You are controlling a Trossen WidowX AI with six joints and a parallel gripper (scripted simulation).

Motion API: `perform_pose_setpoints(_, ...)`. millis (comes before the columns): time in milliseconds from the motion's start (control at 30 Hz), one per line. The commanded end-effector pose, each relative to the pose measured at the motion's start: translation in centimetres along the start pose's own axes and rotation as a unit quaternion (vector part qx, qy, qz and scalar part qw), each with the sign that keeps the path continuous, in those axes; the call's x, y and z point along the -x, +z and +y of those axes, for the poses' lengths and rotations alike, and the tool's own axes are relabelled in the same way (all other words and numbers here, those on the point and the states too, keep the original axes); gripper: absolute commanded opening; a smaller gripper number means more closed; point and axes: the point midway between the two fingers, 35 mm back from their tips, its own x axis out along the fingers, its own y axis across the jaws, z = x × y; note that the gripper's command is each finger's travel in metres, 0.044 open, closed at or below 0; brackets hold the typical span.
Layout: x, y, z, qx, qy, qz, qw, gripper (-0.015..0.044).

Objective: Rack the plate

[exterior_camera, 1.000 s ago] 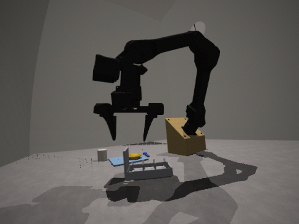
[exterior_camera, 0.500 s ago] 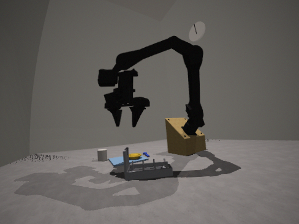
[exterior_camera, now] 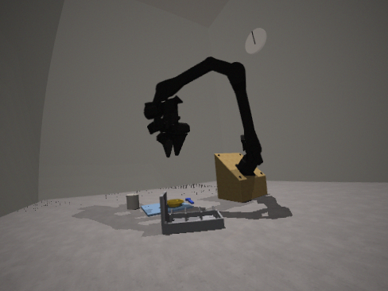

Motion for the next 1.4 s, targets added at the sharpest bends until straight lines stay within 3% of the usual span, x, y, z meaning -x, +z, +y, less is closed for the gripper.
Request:
perform_pose_setpoints(0, 0.1, -0.8, -0.5, -0.023, 0.005, 0.004, 1.0, 0.04)
perform_pose_setpoints(100, -1.0, -0.5, -0.6, -0.024, 0.005, 0.004, 1.0, 0.04)
perform_pose_setpoints(333, -11.0, 0.7, 0.2, -0.023, 0.007, 0.003, 1.0, 0.04)
perform_pose_setpoints(1367, -15.1, 0.4, 0.0, -0.023, 0.008, 0.003, 1.0, 0.04)
